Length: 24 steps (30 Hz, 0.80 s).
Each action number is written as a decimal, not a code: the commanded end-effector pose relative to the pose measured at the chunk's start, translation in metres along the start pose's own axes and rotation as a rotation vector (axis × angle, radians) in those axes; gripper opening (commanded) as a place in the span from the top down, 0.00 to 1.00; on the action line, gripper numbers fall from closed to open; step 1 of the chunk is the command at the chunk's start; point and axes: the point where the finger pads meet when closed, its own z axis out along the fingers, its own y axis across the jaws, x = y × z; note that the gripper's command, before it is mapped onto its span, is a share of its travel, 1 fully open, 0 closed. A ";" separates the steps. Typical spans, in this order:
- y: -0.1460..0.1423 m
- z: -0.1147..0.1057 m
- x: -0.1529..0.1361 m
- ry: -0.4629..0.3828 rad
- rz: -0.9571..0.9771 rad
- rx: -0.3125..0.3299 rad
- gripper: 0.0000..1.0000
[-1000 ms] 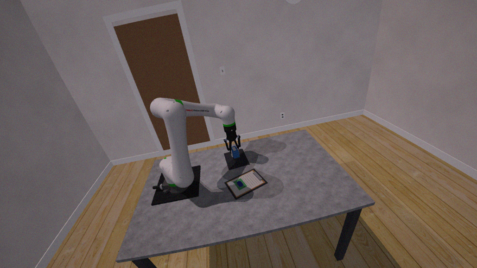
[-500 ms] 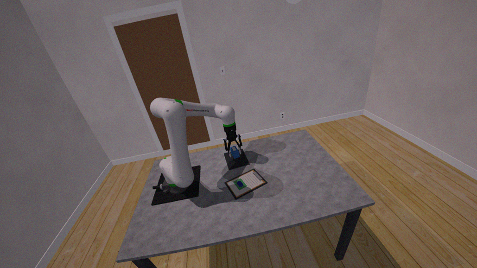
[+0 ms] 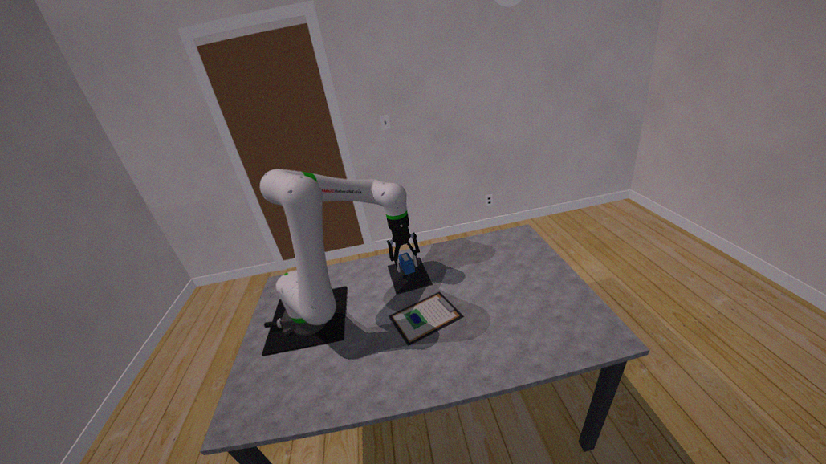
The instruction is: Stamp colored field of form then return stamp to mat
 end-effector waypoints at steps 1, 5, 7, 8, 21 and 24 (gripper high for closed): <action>0.000 0.000 0.000 0.000 0.000 0.000 0.48; 0.000 0.000 0.000 0.000 0.000 0.000 0.48; 0.000 0.000 0.000 0.000 0.000 0.000 0.48; 0.000 0.000 0.000 0.000 0.000 0.000 0.48; 0.000 -0.086 0.000 0.000 0.000 0.000 0.48; 0.000 -0.090 0.000 0.000 0.000 0.000 0.48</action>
